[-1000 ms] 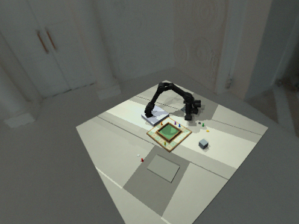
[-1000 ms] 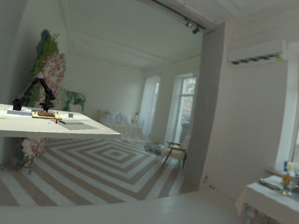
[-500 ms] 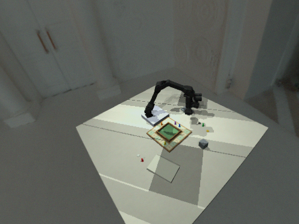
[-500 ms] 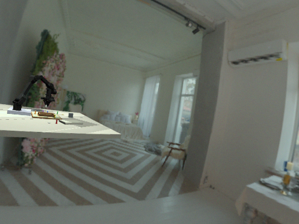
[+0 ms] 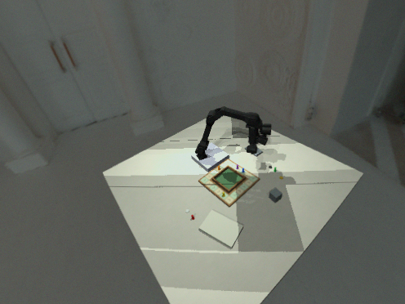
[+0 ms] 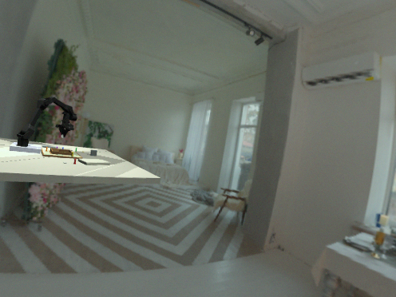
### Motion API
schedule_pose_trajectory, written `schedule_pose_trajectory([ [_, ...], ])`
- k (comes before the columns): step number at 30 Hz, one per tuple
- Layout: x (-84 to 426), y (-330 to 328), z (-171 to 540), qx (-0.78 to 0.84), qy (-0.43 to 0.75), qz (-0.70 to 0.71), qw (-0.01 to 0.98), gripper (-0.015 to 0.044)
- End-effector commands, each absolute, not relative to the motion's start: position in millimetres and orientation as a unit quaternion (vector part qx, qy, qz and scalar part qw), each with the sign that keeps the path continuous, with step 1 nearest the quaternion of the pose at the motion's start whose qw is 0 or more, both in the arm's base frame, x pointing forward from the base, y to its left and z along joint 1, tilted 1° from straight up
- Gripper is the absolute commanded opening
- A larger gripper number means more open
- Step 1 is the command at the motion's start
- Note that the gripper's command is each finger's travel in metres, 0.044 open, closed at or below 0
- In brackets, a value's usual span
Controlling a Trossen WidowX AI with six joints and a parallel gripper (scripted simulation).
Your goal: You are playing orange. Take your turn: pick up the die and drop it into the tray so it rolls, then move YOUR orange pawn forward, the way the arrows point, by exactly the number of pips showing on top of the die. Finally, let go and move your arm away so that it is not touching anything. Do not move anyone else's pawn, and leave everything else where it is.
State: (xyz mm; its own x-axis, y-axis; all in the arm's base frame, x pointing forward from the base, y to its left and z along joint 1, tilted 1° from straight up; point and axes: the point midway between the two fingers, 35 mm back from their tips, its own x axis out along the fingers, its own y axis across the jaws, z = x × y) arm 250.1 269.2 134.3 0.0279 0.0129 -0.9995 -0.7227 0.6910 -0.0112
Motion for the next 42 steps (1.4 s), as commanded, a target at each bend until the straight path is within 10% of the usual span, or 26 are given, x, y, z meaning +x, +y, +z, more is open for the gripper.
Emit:
schedule_pose_trajectory([
  [1, 261.0, 247.2, 132.1, -0.258, 0.647, 0.257, 0.670, 0.0000],
  [42, 282.4, 61.6, 91.6, -0.071, 0.622, 0.076, 0.776, 0.0000],
])
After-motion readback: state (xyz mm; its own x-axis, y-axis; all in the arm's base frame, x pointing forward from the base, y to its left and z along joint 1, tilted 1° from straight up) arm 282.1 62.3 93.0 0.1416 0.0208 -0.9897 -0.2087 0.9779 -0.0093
